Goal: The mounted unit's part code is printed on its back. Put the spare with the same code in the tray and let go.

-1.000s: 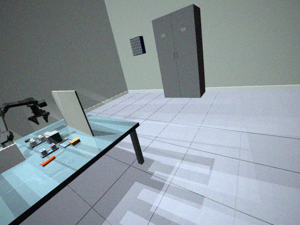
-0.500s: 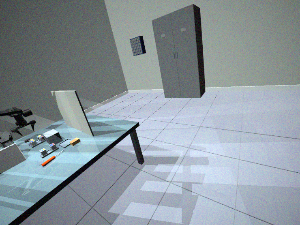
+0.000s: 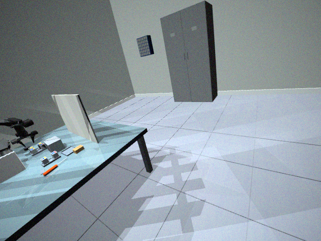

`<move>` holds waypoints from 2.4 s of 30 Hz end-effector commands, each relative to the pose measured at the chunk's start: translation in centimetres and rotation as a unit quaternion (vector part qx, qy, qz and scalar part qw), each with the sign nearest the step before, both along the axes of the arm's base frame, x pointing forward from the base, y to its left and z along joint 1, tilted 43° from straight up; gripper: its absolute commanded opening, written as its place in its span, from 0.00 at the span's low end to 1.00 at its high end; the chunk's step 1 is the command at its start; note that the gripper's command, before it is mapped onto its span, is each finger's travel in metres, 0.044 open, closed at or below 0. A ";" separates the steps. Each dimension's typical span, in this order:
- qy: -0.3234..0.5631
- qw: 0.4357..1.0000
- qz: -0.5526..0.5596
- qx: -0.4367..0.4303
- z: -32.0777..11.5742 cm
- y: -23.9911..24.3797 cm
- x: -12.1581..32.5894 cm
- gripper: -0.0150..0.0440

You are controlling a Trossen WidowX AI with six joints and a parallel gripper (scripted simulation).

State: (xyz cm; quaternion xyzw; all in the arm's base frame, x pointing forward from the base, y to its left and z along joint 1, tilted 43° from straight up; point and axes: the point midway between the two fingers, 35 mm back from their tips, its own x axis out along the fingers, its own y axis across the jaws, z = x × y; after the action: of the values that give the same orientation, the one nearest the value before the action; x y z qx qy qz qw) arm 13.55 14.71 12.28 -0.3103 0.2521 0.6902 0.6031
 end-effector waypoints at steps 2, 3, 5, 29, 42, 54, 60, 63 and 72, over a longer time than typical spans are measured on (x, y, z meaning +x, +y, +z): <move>0.002 1.000 -0.001 -0.002 -0.3 0.3 0.0 0.76; 0.002 1.000 -0.001 -0.002 -0.4 0.3 0.0 0.76; 0.002 1.000 0.000 -0.003 -0.7 0.5 0.0 0.76; 0.001 1.000 0.000 -0.006 -3.6 3.2 0.0 0.76; 0.001 1.000 0.000 -0.003 -5.1 4.6 -0.3 0.76; 0.002 1.000 -0.001 0.000 -6.0 5.5 -0.8 0.76; 0.002 1.000 -0.001 0.000 -6.0 5.5 -0.8 0.76; 0.001 1.000 0.001 0.002 -5.9 5.6 -0.7 0.67; 0.001 1.000 0.001 0.002 -5.9 5.6 -0.7 0.47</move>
State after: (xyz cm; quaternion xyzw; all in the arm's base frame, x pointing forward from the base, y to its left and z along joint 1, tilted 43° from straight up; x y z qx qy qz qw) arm 12.82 20.28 6.43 -0.3085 0.2510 0.6918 0.6028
